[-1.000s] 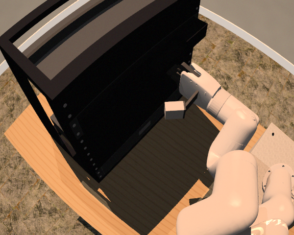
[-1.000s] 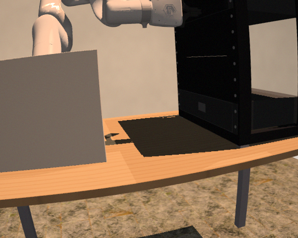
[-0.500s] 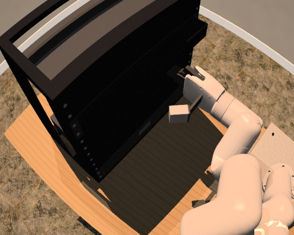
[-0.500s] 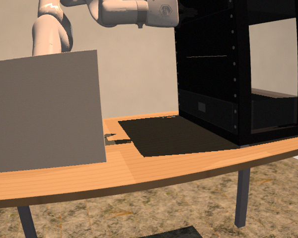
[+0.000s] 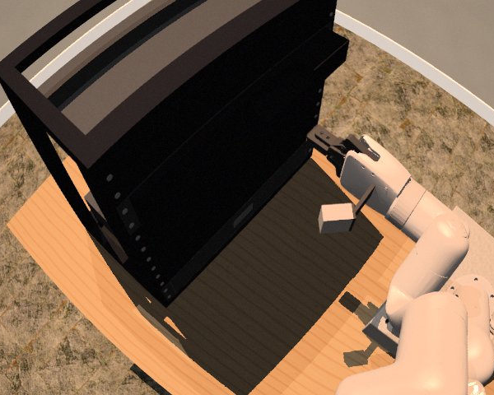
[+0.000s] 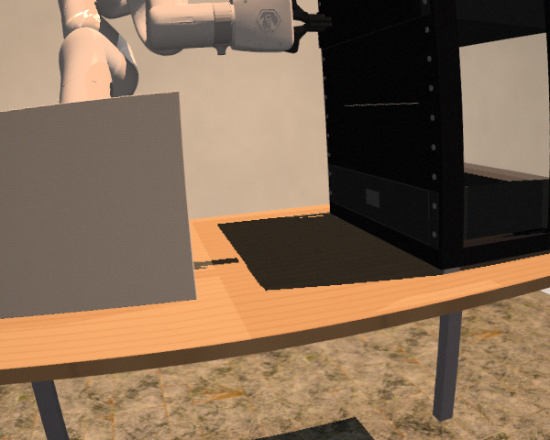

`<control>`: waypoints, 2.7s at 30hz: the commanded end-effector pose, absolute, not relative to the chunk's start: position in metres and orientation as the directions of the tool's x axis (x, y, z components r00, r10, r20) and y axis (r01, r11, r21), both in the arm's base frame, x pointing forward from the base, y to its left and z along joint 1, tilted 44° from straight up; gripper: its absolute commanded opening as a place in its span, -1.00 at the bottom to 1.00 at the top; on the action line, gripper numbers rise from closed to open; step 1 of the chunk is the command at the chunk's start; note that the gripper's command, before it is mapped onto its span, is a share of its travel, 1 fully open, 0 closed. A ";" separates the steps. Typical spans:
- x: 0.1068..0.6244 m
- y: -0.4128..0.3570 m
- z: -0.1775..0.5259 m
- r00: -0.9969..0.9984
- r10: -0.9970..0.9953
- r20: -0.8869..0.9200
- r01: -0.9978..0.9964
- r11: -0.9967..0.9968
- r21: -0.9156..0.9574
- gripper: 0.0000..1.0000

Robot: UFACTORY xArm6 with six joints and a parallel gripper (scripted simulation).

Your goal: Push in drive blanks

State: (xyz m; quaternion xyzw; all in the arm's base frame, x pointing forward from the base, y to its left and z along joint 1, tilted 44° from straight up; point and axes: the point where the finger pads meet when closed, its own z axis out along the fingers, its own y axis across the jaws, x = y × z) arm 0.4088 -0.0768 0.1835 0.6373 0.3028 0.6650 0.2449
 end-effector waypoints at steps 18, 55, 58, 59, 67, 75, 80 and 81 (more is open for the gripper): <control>0.386 -0.101 0.209 -0.072 0.713 0.698 0.060 -0.695 0.716 -1.00; 0.446 -0.095 0.208 -0.072 0.713 0.698 0.060 -0.695 0.716 -1.00; 0.446 -0.095 0.208 -0.072 0.713 0.698 0.060 -0.695 0.716 -1.00; 0.446 -0.095 0.208 -0.072 0.713 0.698 0.060 -0.695 0.716 -1.00; 0.448 -0.095 0.208 -0.072 0.713 0.698 0.060 -0.695 0.716 -1.00; 0.456 -0.094 0.208 -0.072 0.713 0.698 0.060 -0.695 0.716 -1.00; 0.456 -0.094 0.208 -0.072 0.713 0.698 0.060 -0.695 0.716 -1.00; 0.456 -0.094 0.208 -0.072 0.713 0.698 0.060 -0.695 0.716 -1.00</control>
